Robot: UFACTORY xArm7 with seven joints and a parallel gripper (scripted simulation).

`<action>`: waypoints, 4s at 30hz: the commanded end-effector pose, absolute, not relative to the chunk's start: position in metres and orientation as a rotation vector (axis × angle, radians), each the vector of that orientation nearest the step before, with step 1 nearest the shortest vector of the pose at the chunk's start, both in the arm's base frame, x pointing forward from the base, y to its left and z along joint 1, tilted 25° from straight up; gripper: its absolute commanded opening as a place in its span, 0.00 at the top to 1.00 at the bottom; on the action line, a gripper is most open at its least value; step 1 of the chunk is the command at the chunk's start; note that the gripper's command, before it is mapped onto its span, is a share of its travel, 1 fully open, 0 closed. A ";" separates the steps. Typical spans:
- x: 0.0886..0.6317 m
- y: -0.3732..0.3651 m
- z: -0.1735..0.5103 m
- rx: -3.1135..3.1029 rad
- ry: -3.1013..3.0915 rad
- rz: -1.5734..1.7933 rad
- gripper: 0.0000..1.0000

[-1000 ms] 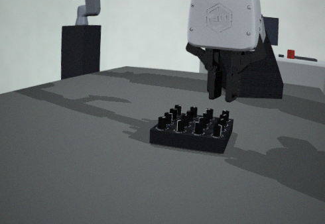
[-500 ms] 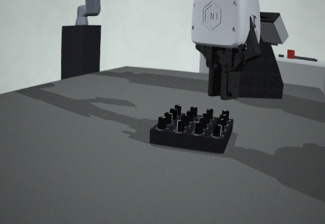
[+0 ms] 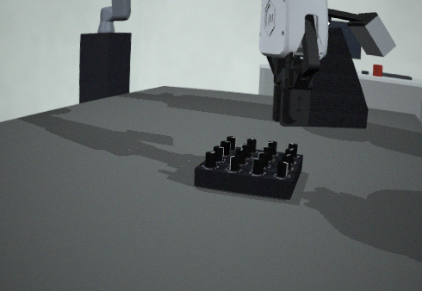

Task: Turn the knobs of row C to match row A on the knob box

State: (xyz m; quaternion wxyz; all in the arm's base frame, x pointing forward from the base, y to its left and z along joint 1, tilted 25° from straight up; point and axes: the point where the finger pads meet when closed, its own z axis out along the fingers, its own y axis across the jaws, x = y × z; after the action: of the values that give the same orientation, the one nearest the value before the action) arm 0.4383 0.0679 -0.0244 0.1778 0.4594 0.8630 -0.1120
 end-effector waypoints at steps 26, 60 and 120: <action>0.438 0.071 -0.018 2.166 1.635 -0.082 0.81; 0.437 0.072 -0.013 2.658 0.595 0.169 0.81; 0.438 0.070 -0.019 2.665 0.566 0.175 0.81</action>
State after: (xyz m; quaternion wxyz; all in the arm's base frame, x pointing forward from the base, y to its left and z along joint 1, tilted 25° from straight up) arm 0.4364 0.0701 -0.0175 0.2048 0.9556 0.2028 0.0612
